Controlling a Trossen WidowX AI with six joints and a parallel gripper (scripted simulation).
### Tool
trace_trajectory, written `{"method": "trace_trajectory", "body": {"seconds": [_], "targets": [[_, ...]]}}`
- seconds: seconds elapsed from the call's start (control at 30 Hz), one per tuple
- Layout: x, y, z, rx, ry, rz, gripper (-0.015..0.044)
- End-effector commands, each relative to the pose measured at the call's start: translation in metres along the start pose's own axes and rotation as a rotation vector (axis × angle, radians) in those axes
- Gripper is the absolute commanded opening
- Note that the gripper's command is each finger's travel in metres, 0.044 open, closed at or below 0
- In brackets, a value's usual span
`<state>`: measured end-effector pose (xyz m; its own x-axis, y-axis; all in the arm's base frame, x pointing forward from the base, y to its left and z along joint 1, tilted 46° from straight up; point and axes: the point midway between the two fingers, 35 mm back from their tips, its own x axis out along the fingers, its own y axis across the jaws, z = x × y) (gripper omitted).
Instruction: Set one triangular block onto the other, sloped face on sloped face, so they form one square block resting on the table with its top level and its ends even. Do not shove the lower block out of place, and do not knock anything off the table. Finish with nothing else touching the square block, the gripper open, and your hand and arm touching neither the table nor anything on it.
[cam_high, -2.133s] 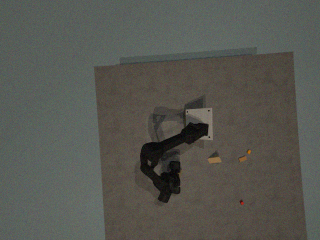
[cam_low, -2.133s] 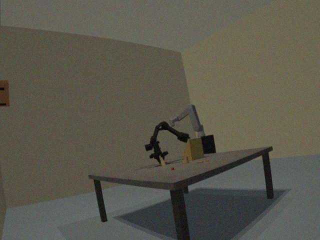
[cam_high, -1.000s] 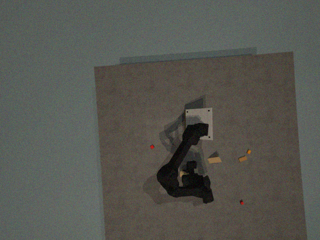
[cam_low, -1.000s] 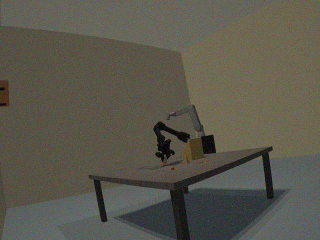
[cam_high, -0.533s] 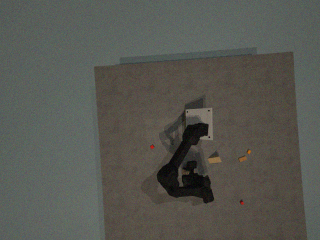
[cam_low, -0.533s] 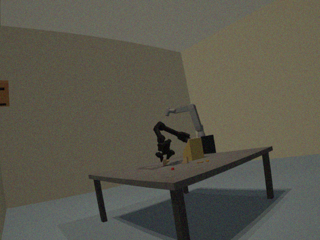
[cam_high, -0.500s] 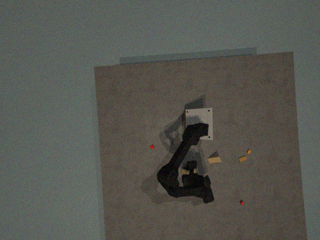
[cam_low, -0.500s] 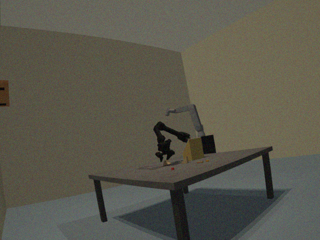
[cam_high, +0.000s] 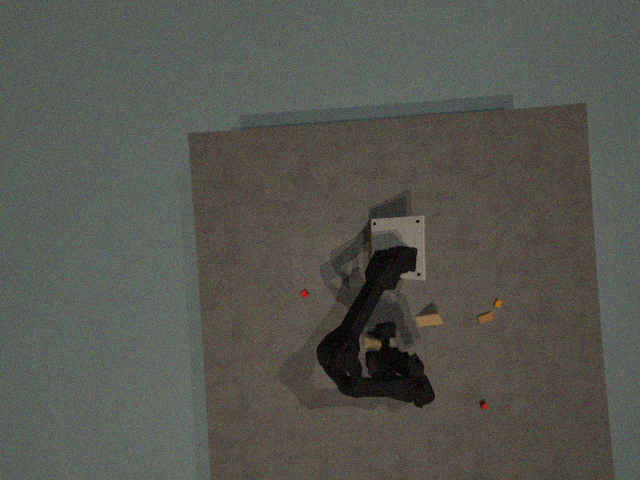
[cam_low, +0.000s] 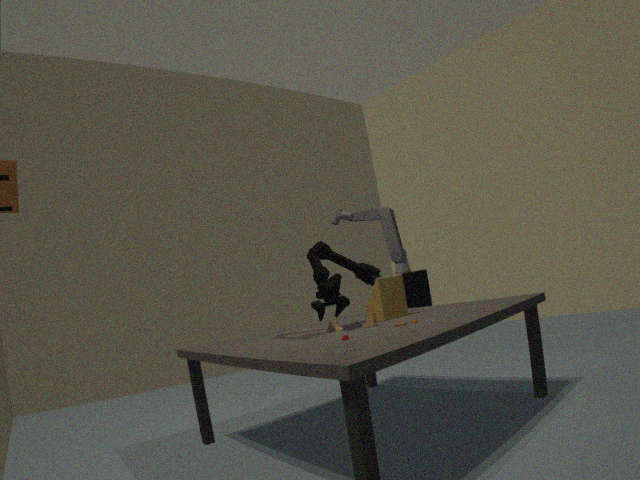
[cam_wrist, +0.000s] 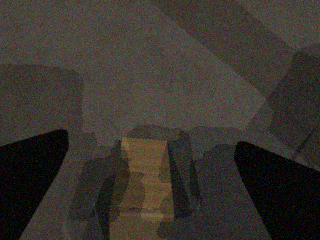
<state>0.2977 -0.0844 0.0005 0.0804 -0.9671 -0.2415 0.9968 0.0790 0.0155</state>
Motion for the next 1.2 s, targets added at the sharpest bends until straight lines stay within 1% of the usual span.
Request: {"method": "trace_trajectory", "body": {"seconds": [0.0,0.1,0.17,0.5,0.57,0.63,0.7,0.77,0.83,0.93,1.03,1.1,1.17], "targets": [[-0.038,0.004,0.020,0.019,0.011,0.011,0.0440],[-0.064,0.001,0.040,0.021,-0.006,0.006,0.0440],[-0.070,0.001,0.045,0.022,-0.012,0.005,0.0440],[-0.069,0.000,0.044,0.018,-0.013,0.005,0.0440],[-0.059,-0.005,0.040,-0.009,0.026,-0.052,0.0440],[-0.042,-0.017,0.039,-0.045,0.159,-0.199,0.0440],[-0.029,-0.027,0.037,-0.076,0.335,-0.320,0.0440],[-0.019,-0.032,0.035,-0.093,0.530,-0.389,0.0440],[-0.011,-0.032,0.034,-0.095,0.731,-0.403,0.0440],[0.000,-0.026,0.043,-0.076,1.006,-0.318,0.0440],[0.011,-0.010,0.061,-0.023,1.226,-0.111,0.0440],[0.017,-0.001,0.074,0.007,1.291,0.014,0.0440],[0.018,0.000,0.075,0.010,1.298,0.031,0.0440]]}}
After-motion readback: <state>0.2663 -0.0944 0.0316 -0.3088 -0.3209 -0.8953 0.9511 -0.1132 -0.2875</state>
